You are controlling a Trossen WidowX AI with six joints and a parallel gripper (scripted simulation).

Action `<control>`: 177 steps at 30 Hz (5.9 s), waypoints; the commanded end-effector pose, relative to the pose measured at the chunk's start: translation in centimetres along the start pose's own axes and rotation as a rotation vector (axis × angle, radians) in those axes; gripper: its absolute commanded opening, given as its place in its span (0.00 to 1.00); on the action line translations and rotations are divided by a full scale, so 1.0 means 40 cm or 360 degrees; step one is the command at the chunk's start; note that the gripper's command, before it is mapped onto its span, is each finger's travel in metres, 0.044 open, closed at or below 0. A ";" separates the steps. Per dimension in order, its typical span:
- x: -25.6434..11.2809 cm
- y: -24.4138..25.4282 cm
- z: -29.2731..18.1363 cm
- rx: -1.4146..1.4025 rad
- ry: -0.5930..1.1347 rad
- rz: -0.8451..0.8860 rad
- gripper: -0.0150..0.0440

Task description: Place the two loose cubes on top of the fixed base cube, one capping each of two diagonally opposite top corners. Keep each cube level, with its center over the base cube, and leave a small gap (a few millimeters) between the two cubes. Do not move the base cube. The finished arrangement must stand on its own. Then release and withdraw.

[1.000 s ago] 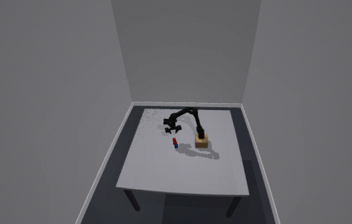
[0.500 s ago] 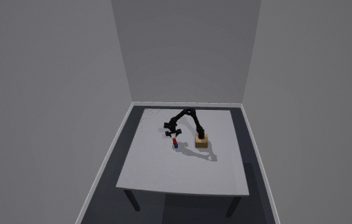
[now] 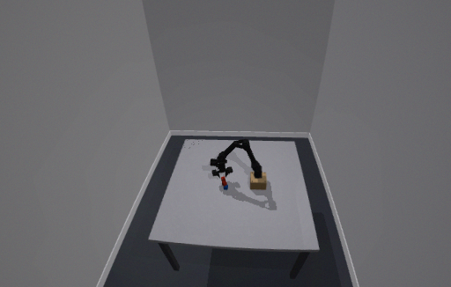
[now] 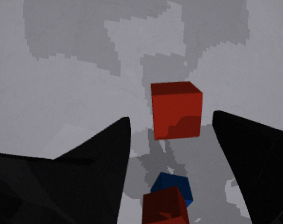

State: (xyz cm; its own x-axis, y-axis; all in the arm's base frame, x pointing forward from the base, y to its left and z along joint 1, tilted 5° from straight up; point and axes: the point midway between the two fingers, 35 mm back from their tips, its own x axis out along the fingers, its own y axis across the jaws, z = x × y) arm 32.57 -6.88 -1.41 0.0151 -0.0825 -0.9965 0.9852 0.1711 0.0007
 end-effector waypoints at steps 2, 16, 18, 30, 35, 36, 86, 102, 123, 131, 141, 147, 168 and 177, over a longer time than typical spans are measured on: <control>0.031 -0.009 -0.003 -0.0008 0.0006 -0.0024 0.70; 0.058 -0.011 -0.004 -0.0008 0.0006 -0.0024 0.48; 0.058 -0.011 -0.004 -0.0008 0.0006 -0.0024 0.43; -0.006 0.001 0.000 -0.0008 0.0006 -0.0023 0.43; -0.045 0.005 0.001 -0.0008 0.0006 -0.0023 0.43; -0.053 0.006 0.001 -0.0008 0.0006 -0.0023 0.43; -0.204 0.000 -0.208 -0.0396 0.0022 -0.0019 0.43; -0.195 -0.022 -0.310 -0.0601 0.0027 -0.0019 0.43; -0.120 -0.026 -0.310 -0.0589 0.0036 -0.0019 0.43; -0.083 -0.024 -0.311 -0.0595 0.0031 -0.0020 0.43; -0.047 -0.024 -0.312 -0.0601 0.0027 -0.0020 0.43; -0.047 -0.024 -0.312 -0.0601 0.0027 -0.0020 0.43; -0.043 -0.024 -0.312 -0.0602 0.0027 -0.0020 0.43; -0.043 -0.024 -0.312 -0.0602 0.0027 -0.0020 0.60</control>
State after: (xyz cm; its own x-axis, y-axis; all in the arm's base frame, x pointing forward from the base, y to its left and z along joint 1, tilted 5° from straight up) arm 29.51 5.35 -0.66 -0.0010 -0.0716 -0.9974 0.8550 0.5172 -0.0380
